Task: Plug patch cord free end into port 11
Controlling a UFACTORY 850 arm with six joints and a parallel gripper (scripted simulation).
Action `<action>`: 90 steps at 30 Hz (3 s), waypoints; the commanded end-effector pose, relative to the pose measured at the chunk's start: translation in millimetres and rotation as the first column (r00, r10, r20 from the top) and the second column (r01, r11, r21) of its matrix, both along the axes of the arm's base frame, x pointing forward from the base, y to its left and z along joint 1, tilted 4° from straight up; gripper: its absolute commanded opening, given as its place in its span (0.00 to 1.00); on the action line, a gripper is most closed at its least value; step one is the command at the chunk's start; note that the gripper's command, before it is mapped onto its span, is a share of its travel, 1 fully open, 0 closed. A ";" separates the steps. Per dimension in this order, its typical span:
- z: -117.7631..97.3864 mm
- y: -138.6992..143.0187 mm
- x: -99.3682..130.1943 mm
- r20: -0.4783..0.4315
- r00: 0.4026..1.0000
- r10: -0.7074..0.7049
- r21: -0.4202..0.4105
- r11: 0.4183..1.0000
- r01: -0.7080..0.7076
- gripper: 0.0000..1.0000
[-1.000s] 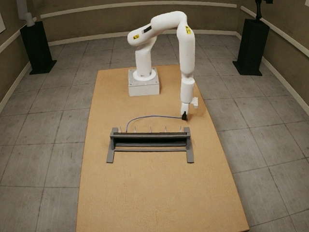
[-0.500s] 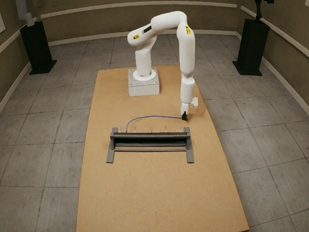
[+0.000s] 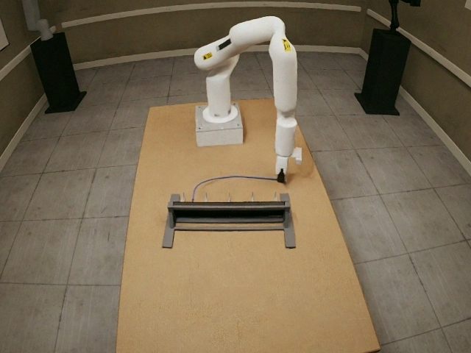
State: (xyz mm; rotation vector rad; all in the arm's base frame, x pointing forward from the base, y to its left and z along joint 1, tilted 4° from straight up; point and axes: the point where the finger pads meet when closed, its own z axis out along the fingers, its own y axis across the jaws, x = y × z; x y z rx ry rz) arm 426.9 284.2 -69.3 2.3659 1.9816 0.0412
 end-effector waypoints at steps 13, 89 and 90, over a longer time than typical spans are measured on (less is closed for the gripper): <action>16.1 1.0 -0.1 0.000 1.000 0.000 0.001 1.000 0.000 0.00; 60.7 -8.6 4.4 0.007 0.997 -0.072 -0.003 0.997 0.072 0.00; 61.0 -9.6 5.0 0.008 0.997 -0.079 -0.003 0.997 0.079 0.00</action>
